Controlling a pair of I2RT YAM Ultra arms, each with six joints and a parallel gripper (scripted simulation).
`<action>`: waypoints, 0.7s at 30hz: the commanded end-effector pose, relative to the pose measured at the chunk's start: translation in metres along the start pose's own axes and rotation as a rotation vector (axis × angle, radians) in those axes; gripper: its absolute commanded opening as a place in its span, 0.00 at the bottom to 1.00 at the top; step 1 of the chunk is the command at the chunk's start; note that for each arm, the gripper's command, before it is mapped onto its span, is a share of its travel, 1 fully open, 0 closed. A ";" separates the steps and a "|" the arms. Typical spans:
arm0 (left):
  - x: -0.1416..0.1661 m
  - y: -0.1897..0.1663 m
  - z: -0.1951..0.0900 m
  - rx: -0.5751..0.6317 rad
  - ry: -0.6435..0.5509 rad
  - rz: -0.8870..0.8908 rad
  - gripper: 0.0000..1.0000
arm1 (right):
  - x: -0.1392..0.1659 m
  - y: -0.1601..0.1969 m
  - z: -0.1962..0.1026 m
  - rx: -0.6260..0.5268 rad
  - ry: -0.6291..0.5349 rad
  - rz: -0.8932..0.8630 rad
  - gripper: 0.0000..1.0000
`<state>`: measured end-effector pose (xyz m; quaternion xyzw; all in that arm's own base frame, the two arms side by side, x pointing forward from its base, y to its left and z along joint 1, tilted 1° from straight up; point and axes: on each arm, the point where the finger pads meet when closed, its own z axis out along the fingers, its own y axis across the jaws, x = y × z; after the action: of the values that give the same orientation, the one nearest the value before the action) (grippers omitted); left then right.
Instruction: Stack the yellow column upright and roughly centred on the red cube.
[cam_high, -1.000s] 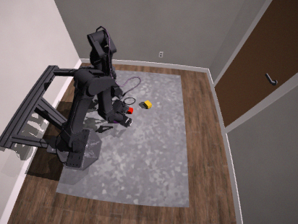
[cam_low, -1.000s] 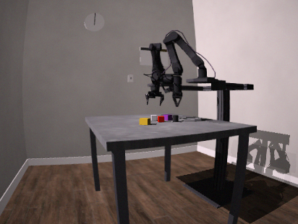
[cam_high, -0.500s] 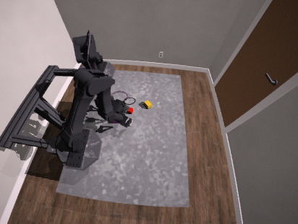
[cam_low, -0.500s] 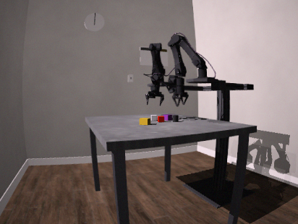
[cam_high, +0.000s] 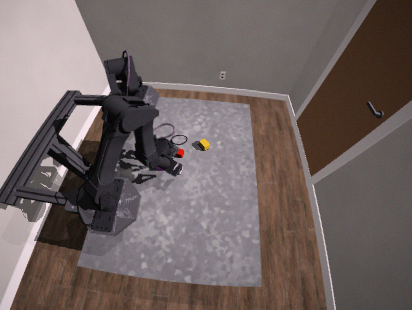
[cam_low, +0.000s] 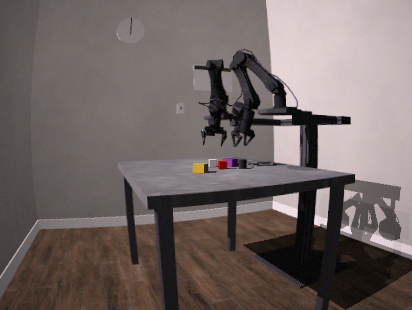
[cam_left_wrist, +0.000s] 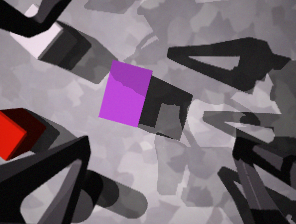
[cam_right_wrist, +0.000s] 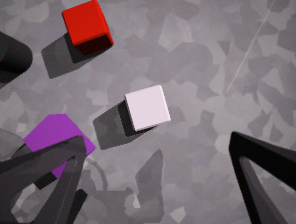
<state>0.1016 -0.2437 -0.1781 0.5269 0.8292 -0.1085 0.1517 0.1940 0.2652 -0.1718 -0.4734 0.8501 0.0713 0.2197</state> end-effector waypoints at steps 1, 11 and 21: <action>-0.028 0.008 -0.001 0.001 -0.129 -0.008 1.00 | -0.005 0.000 -0.001 0.002 -0.025 0.008 1.00; -0.007 0.022 -0.002 -0.025 -0.080 -0.054 1.00 | -0.005 0.000 -0.001 0.002 -0.025 0.008 1.00; -0.007 0.021 -0.002 -0.023 -0.080 -0.050 1.00 | -0.005 0.000 -0.001 0.002 -0.025 0.008 1.00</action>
<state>0.1275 -0.2469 -0.1731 0.4958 0.8379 -0.1235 0.1922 0.1940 0.2652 -0.1718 -0.4734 0.8500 0.0713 0.2197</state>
